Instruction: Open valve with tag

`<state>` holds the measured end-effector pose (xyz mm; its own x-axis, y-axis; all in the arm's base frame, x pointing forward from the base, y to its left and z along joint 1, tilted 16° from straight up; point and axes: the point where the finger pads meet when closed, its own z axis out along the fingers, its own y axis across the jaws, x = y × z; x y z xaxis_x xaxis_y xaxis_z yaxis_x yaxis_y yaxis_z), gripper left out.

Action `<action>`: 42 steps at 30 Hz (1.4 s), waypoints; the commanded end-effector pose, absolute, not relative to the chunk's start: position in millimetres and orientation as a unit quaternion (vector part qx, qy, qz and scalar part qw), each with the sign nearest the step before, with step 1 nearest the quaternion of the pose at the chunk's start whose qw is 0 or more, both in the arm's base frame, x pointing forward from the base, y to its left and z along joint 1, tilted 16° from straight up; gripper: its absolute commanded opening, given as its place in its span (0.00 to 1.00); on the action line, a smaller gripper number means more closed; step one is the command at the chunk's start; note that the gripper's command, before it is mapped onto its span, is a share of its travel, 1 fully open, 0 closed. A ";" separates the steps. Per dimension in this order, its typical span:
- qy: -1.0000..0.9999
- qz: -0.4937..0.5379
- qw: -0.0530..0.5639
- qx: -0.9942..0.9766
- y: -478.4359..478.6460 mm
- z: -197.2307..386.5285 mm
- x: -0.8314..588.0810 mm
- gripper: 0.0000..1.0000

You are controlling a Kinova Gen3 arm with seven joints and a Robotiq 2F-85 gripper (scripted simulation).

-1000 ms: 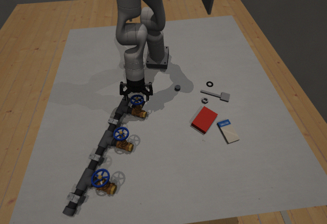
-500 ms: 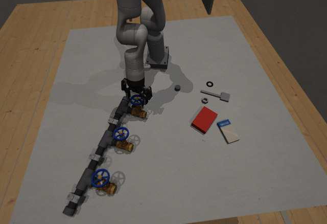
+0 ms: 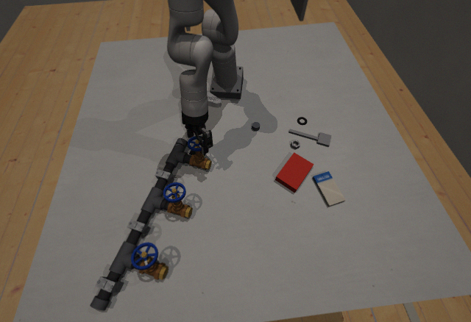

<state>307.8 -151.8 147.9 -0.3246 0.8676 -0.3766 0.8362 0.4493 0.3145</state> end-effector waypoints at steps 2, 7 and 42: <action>0.757 0.065 0.246 0.602 -152.0 148.3 308.0 1.00; 0.723 0.078 0.242 0.643 -152.0 148.3 308.0 1.00; 0.418 0.166 0.193 0.872 -152.0 148.3 308.0 1.00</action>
<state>307.9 -151.8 148.0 0.5765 0.8112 0.0981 0.6898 -0.5475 0.4737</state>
